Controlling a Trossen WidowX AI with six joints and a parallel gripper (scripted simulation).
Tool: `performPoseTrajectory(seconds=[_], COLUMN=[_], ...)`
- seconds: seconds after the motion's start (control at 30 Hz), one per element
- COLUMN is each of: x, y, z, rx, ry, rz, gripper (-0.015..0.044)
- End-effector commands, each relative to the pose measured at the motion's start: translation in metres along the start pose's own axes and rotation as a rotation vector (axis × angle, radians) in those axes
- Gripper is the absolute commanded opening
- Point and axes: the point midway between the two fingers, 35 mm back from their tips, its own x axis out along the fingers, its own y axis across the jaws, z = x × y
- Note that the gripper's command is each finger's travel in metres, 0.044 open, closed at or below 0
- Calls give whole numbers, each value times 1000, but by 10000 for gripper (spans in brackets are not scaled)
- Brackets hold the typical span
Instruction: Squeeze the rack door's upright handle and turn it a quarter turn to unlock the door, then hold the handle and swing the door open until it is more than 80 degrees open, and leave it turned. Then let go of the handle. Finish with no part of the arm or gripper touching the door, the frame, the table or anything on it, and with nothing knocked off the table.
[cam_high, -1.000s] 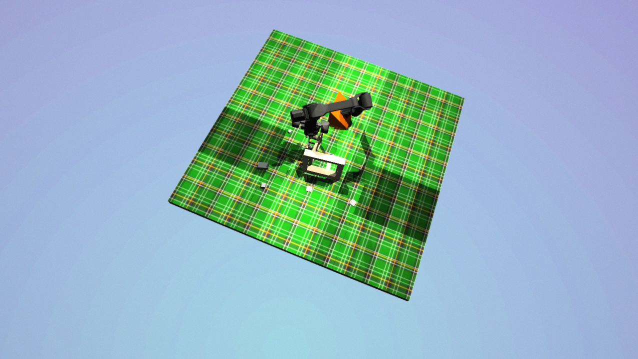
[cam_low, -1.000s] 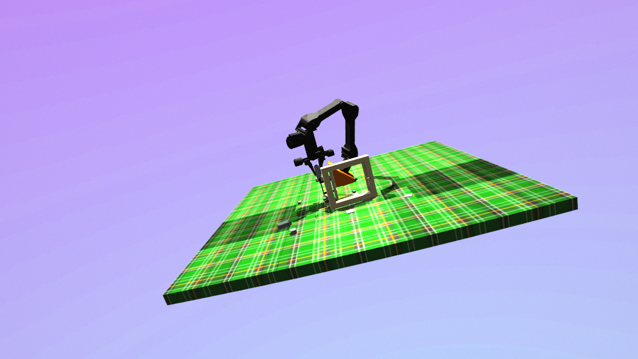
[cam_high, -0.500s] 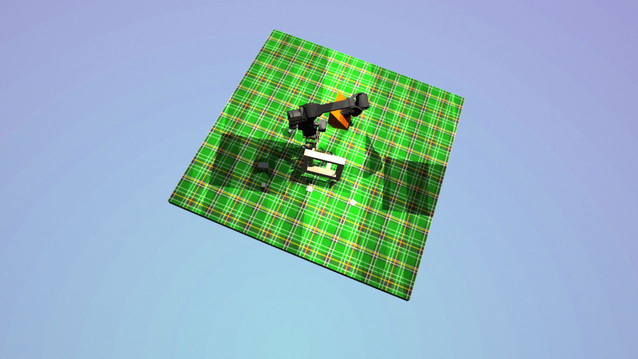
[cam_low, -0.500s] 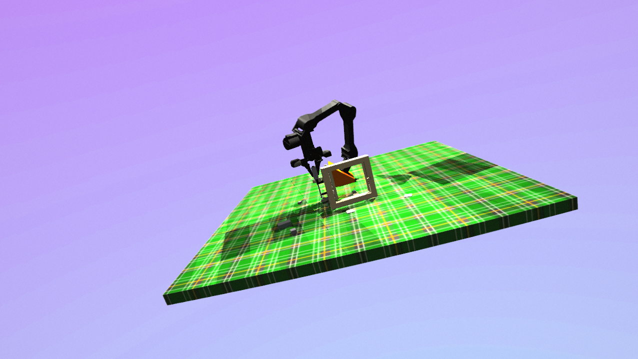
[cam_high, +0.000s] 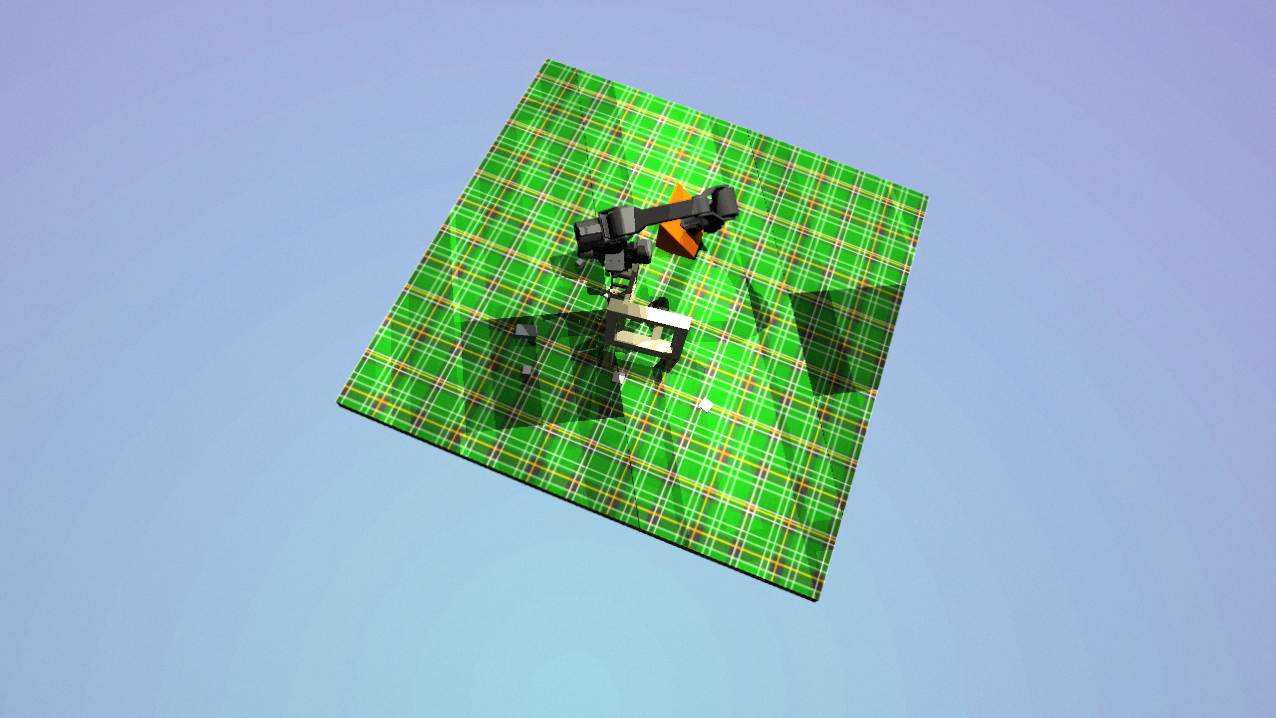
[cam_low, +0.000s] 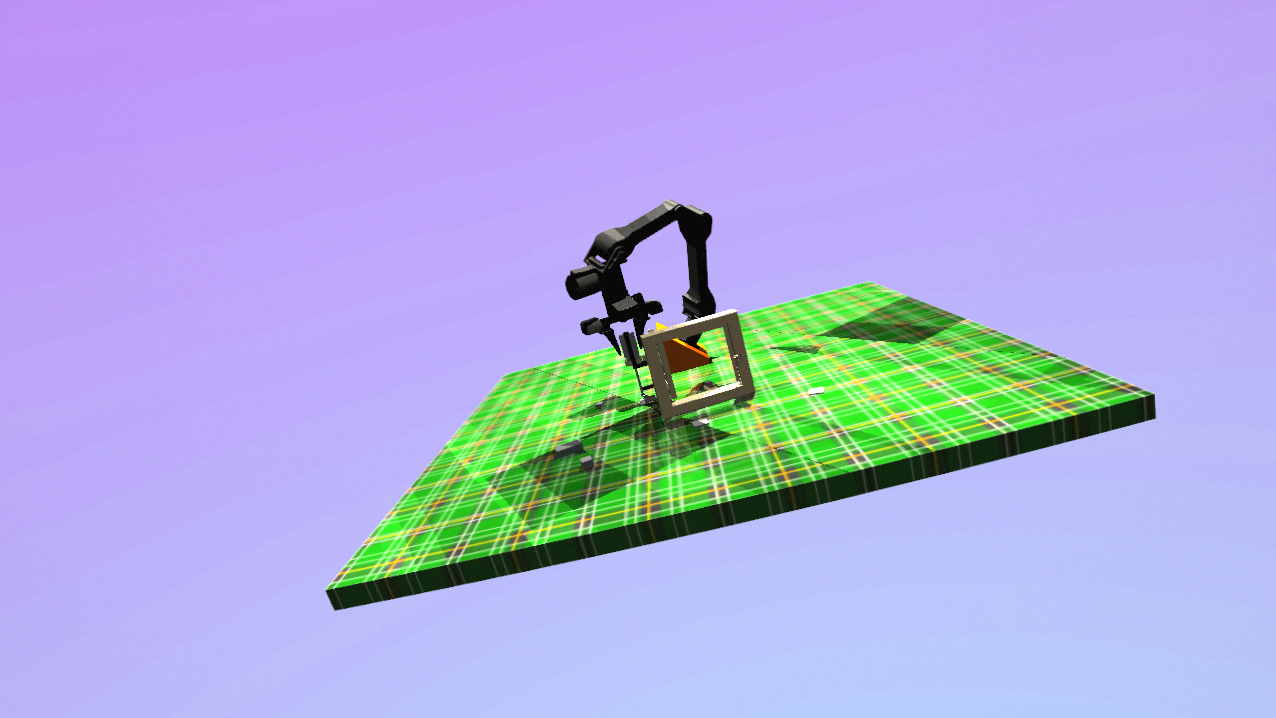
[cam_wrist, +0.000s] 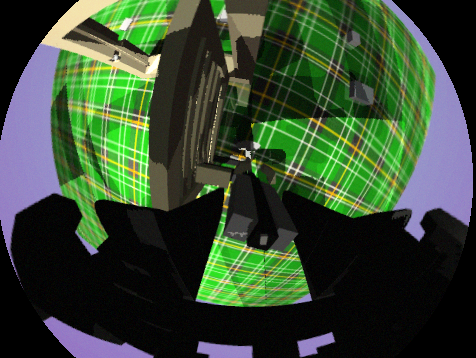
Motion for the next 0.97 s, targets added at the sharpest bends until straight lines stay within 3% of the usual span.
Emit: performPoseTrajectory(seconds=[0.0,0.93], x=[-1,-37], y=[0,-2], z=[0,1], rx=[-3,12], ry=[0,-7], rz=[1,-9], gripper=[286,286])
